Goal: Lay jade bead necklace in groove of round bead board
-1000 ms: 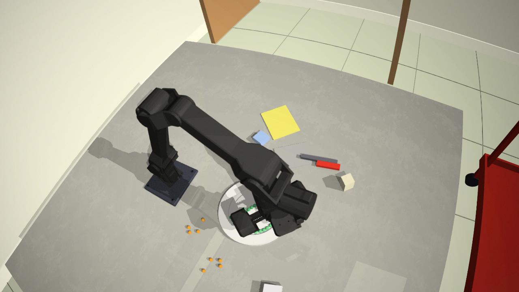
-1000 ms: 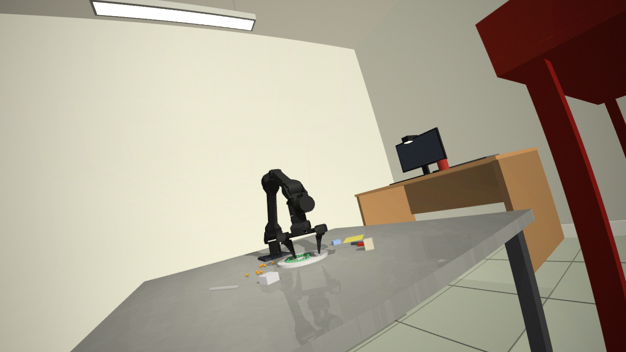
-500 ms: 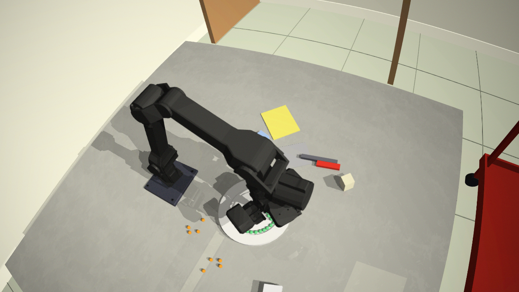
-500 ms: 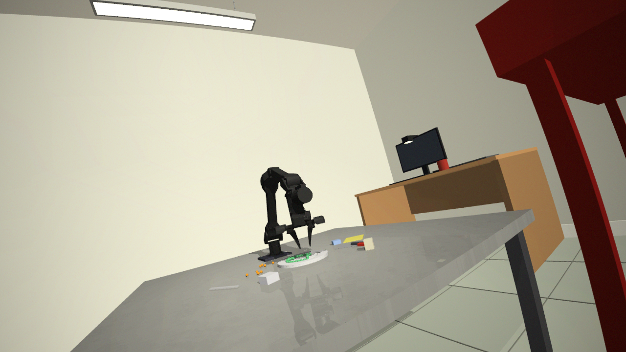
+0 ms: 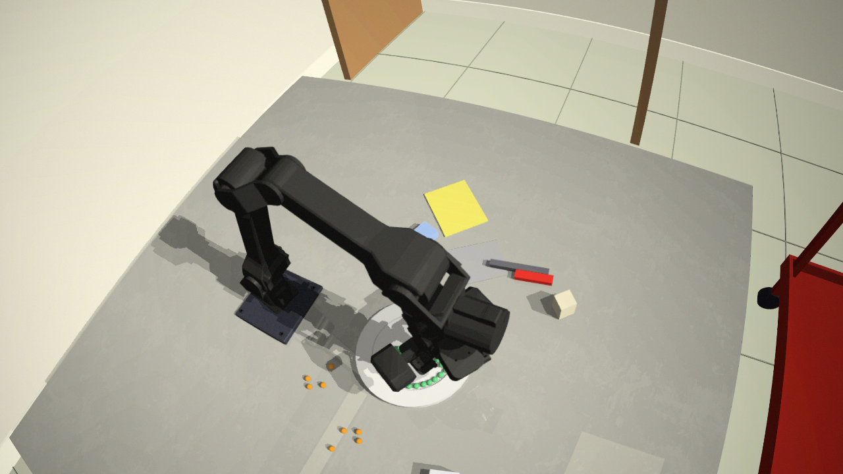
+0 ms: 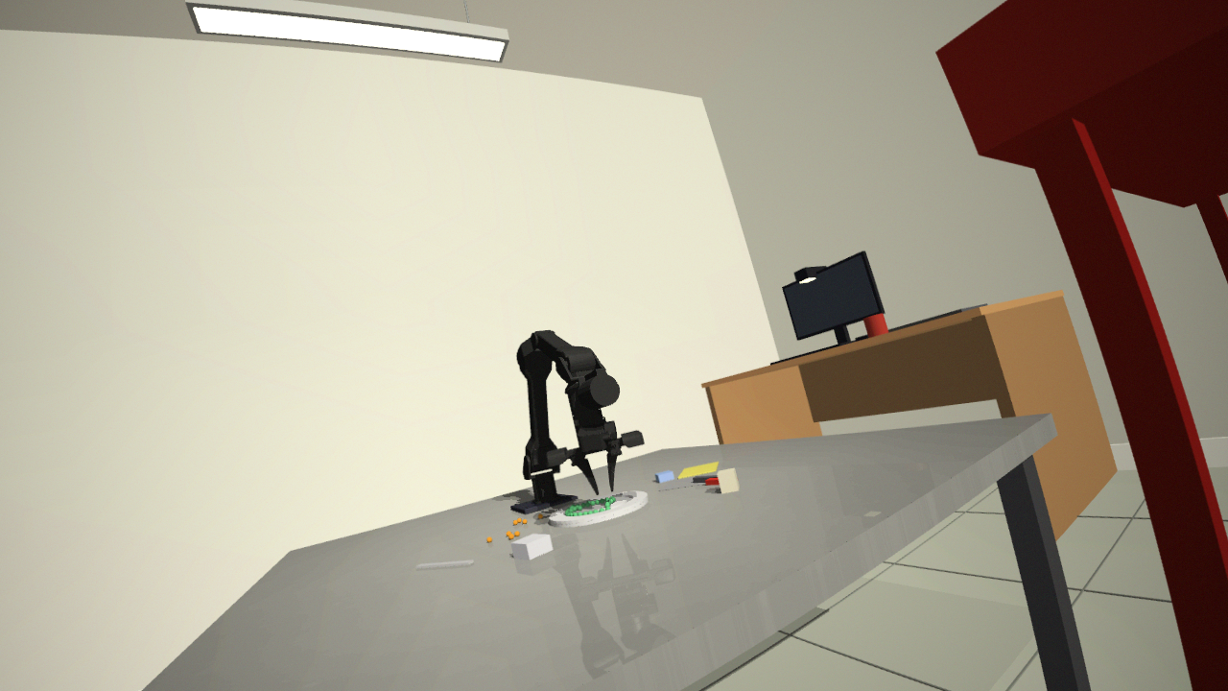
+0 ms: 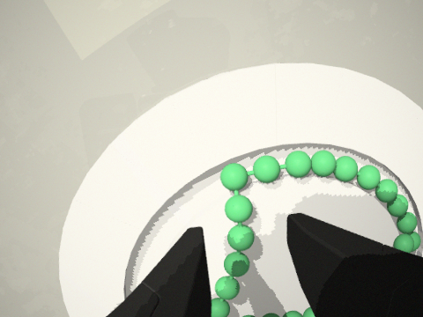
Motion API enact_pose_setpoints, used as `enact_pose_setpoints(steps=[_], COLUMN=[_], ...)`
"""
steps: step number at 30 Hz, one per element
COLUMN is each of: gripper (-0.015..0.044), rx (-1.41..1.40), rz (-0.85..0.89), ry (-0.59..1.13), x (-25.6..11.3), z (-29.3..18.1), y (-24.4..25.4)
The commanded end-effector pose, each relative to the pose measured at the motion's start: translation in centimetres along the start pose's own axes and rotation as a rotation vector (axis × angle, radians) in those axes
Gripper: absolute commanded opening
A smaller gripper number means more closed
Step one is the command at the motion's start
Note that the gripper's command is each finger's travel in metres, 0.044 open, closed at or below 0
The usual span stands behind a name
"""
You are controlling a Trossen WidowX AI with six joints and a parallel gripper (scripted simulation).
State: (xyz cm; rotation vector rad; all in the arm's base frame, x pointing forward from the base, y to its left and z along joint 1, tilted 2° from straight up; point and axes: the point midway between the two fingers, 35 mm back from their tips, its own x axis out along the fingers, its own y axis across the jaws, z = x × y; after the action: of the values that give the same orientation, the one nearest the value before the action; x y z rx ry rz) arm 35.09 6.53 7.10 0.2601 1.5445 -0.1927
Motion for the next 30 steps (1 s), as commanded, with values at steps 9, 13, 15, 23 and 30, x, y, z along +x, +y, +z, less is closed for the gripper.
enact_pose_setpoints(steps=[9, 13, 15, 23, 30], gripper=[0.0120, 0.0120, 0.0120, 0.0000, 0.0000], rx=[-0.006, -0.007, -0.007, -0.002, -0.002], rz=[-0.004, -0.004, -0.004, -0.004, -0.004], ry=[0.011, 0.013, 0.013, 0.008, 0.008], x=[2.2, 2.7, 2.7, 2.4, 2.4], z=[-0.2, -0.3, -0.3, -0.2, -0.2], y=[-0.1, -0.1, -0.1, -0.1, -0.1])
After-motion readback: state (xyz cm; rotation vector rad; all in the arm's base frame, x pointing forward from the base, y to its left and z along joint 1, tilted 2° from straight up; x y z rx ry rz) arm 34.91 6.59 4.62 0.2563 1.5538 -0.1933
